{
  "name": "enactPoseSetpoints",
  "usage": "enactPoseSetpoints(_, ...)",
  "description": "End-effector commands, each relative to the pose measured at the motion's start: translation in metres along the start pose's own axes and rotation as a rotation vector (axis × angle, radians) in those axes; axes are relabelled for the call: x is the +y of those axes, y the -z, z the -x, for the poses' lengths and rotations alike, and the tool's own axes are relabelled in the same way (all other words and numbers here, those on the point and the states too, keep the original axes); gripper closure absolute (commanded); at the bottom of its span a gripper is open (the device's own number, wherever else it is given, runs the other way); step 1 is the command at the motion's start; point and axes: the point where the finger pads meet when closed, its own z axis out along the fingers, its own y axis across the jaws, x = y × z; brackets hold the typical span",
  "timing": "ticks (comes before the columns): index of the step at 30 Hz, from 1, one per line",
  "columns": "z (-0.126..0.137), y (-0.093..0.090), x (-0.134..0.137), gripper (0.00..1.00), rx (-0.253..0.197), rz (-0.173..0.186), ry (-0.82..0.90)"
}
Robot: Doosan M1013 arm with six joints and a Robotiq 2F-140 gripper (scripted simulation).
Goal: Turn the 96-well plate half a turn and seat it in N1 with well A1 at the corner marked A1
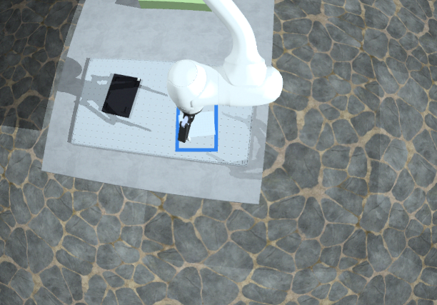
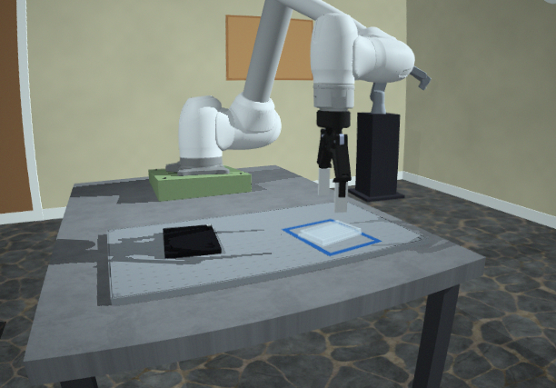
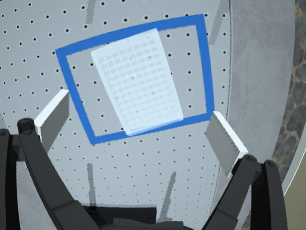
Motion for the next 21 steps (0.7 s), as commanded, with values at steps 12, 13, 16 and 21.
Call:
enactPoseSetpoints(12, 0.0, 0.0001, 0.0, 0.0, 0.006, -0.001, 0.43)
enactPoseSetpoints(13, 0.0, 0.0001, 0.0, 0.0, 0.006, -0.001, 0.463)
enactPoseSetpoints(16, 0.0, 0.0001, 0.0, 0.0, 0.006, -0.001, 0.5)
enactPoseSetpoints(21, 0.0, 0.0001, 0.0, 0.0, 0.006, -0.001, 0.5)
